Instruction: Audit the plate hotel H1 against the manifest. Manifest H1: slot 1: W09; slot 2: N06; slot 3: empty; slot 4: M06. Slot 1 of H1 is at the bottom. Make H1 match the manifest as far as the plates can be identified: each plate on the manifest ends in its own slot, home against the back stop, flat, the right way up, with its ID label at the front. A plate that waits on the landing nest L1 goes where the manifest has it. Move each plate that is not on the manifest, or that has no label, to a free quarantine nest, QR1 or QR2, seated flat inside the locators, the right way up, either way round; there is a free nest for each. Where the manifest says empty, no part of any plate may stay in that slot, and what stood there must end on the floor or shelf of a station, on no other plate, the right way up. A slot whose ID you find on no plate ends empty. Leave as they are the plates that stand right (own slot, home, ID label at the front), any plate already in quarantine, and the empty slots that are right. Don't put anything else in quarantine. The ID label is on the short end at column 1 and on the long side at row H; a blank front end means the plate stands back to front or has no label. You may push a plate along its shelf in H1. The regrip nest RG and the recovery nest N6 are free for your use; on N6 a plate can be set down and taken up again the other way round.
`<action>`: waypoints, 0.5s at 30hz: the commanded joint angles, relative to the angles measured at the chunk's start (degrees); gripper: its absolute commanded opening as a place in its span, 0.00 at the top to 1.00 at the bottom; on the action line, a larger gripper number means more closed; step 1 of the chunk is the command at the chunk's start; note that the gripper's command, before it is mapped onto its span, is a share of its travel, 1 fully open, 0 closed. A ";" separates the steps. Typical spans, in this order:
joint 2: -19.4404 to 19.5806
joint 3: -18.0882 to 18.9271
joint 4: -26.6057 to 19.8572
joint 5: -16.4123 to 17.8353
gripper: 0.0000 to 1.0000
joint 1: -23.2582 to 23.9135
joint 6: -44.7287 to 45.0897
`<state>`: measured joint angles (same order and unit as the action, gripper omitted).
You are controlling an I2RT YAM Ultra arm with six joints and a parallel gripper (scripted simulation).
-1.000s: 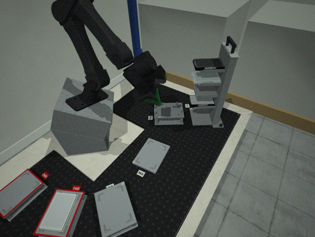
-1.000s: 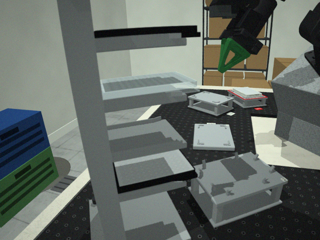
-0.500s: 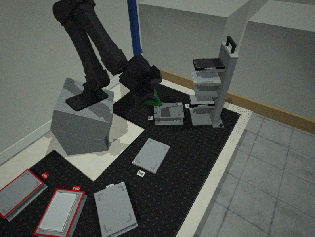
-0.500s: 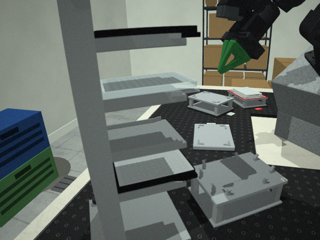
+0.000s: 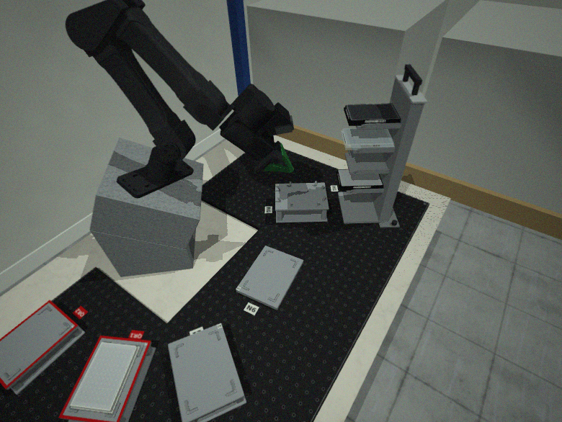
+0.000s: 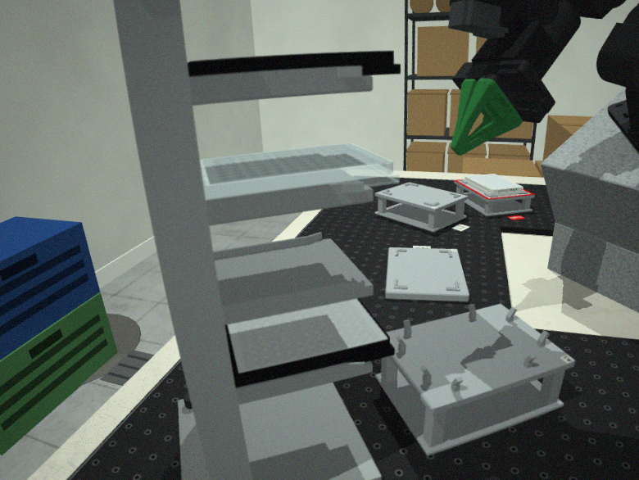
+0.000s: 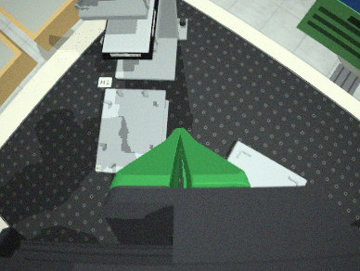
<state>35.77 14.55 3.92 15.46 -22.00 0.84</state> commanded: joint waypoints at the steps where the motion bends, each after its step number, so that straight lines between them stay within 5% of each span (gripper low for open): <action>1: -0.38 2.07 -0.46 -4.83 1.00 -1.48 -1.71; 15: 2.06 3.45 1.00 -24.88 1.00 -22.56 -7.74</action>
<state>36.77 15.29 3.95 -3.22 -41.82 -4.84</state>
